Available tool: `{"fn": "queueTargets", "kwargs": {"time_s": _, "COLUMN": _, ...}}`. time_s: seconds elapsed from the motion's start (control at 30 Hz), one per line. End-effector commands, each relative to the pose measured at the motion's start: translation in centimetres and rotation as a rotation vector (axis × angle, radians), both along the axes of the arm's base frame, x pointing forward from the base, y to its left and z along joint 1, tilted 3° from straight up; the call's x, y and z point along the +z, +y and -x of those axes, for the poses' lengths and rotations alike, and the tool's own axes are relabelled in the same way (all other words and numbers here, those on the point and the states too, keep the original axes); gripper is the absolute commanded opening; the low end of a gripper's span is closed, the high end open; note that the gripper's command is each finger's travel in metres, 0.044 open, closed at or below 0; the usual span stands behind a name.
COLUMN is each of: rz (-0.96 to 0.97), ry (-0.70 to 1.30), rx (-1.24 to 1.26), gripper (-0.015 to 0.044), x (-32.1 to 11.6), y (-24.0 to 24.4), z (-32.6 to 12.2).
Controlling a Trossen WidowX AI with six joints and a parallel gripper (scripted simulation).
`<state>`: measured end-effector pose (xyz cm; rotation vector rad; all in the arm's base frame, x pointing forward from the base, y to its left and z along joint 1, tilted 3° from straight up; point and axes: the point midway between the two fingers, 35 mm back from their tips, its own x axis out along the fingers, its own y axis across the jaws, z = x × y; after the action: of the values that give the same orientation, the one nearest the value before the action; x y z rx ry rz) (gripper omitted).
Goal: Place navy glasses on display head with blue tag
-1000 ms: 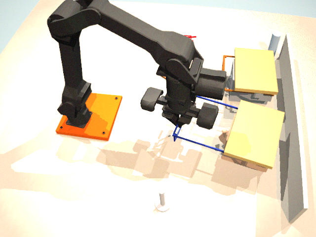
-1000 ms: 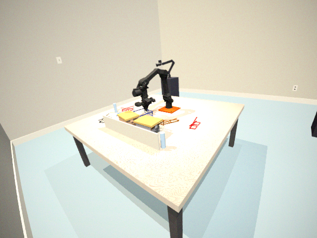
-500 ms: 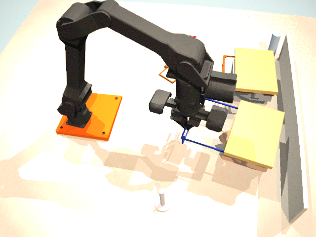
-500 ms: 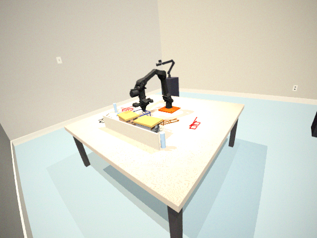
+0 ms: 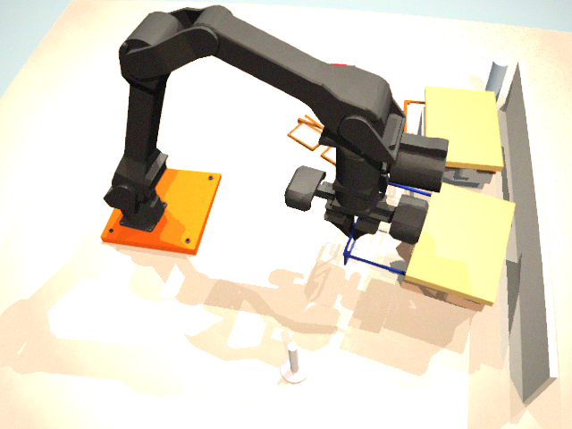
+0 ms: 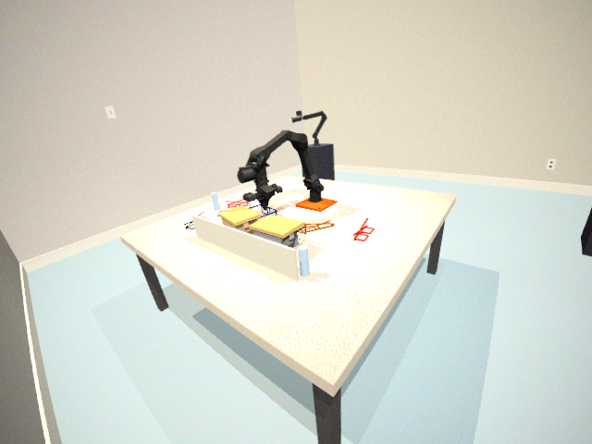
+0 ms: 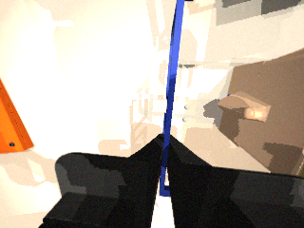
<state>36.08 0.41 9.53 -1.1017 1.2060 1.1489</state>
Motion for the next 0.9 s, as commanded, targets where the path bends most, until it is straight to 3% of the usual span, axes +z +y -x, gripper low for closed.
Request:
{"fn": "queueTargets", "kwargs": {"time_s": 0.0, "rz": -0.004, "ry": 0.003, "rx": 0.004, "gripper": 0.0, "x": -0.1, "y": 0.0, "z": -0.6}}
{"fn": "queueTargets", "kwargs": {"time_s": 0.87, "rz": 0.011, "ry": 0.001, "rx": 0.003, "gripper": 0.0, "x": 0.0, "y": -0.3, "z": -4.3}}
